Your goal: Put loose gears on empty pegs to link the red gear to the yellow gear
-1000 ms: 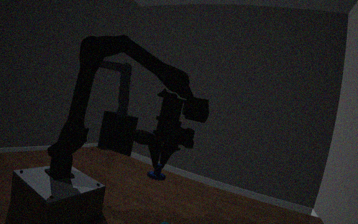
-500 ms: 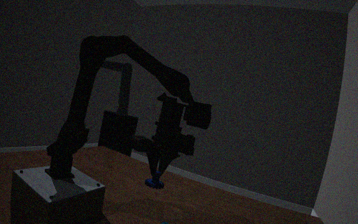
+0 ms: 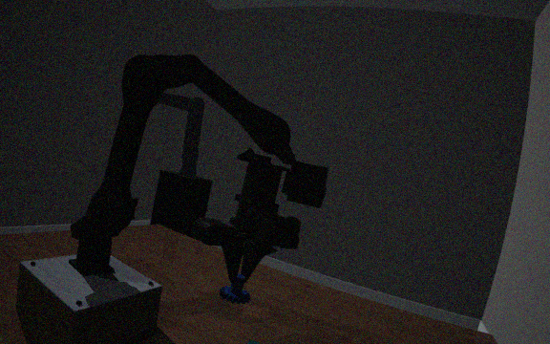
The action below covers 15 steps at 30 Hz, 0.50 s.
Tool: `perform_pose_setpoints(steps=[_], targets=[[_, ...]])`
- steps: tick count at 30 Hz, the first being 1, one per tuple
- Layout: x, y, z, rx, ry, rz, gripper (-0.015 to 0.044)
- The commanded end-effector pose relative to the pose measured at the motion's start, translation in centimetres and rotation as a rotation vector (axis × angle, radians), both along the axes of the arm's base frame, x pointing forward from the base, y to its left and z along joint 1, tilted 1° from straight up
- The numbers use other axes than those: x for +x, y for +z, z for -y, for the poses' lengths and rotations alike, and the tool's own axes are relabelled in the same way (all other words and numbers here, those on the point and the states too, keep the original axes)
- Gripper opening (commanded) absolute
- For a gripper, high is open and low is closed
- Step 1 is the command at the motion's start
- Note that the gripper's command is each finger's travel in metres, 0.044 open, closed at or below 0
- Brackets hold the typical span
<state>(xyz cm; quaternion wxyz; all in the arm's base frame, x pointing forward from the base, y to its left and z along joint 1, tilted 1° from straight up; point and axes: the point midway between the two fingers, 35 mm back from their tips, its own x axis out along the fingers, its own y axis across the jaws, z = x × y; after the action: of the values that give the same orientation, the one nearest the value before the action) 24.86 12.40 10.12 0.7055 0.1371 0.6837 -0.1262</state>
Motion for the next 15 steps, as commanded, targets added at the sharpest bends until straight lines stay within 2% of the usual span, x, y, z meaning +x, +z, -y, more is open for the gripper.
perform_pose_setpoints(steps=[1, 15], targets=[[0.5, -0.4, 0.8, 0.002, 0.002, 0.001, 0.0], [1.7, -1.4, 3.4, 0.003, 0.003, 0.004, 0.0]])
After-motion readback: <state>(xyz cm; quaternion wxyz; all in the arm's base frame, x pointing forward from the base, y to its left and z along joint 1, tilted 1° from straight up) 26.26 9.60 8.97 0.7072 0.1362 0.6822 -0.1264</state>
